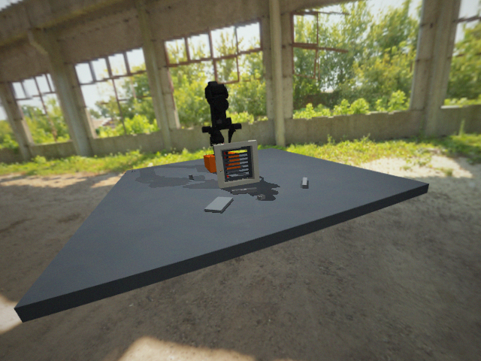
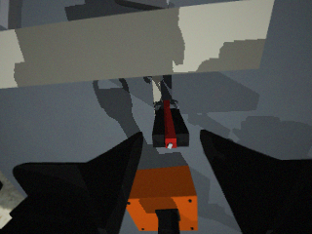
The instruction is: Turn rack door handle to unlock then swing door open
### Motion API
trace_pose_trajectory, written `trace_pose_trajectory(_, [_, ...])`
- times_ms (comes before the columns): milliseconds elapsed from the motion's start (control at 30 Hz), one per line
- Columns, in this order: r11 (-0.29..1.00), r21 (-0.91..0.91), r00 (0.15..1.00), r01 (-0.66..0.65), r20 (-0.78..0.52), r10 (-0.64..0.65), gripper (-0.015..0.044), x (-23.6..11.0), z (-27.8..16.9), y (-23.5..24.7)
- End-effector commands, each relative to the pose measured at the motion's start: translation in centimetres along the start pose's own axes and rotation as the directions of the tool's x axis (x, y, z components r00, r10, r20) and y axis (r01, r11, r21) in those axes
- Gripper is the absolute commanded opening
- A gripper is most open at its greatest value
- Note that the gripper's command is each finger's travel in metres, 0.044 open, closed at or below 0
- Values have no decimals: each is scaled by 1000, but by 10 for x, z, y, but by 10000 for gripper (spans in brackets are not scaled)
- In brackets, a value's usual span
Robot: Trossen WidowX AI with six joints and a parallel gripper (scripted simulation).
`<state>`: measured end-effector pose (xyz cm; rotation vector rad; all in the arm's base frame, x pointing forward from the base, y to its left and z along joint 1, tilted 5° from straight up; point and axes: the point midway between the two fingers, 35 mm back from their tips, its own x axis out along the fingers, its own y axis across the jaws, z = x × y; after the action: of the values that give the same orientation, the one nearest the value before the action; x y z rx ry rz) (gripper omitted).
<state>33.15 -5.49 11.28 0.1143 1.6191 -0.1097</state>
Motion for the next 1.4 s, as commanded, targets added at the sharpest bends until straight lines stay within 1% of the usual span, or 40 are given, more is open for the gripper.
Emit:
trace_pose_trajectory(0, [1000, -4, 1000, -4, 3, 4, 280, 6, 0, 1])
trace_pose_trajectory(700, [1000, -4, 1000, -4, 2, 4, 280, 38, -2, 1])
trace_pose_trajectory(933, [1000, -4, 1000, -4, 2, 4, 96, 38, -2, 1])
trace_pose_trajectory(1367, [1000, -4, 1000, -4, 2, 4, 10, 38, -2, 1])
